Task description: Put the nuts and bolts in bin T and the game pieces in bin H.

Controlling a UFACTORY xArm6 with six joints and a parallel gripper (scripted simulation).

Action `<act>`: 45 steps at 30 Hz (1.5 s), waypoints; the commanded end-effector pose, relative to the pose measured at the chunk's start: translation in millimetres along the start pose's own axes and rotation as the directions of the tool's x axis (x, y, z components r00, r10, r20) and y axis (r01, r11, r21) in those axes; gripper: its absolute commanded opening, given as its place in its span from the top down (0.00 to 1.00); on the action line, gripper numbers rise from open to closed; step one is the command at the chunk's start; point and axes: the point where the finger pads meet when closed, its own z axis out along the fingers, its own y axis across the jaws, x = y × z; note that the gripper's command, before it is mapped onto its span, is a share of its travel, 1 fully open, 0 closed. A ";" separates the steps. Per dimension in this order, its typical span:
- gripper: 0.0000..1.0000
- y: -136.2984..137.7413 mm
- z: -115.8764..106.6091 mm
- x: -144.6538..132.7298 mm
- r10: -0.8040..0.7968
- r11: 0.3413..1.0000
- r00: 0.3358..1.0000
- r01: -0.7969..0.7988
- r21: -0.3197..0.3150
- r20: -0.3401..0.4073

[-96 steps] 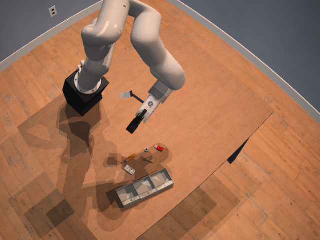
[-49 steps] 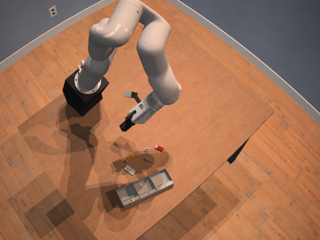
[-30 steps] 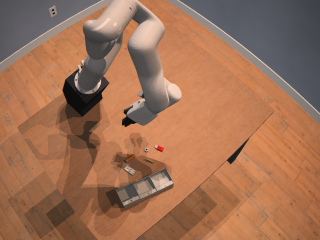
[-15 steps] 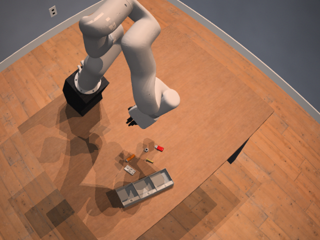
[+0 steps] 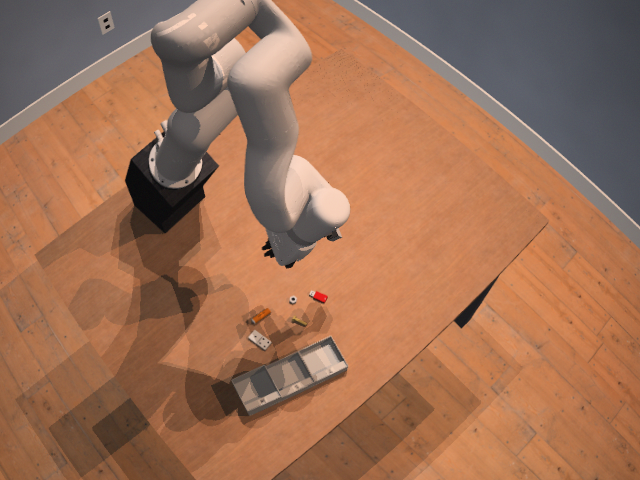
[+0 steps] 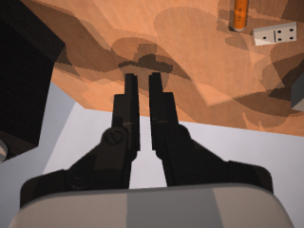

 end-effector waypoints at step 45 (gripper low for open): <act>0.93 85.9 -53.7 -29.9 0.881 0.336 0.237 -0.923 0.188 -0.410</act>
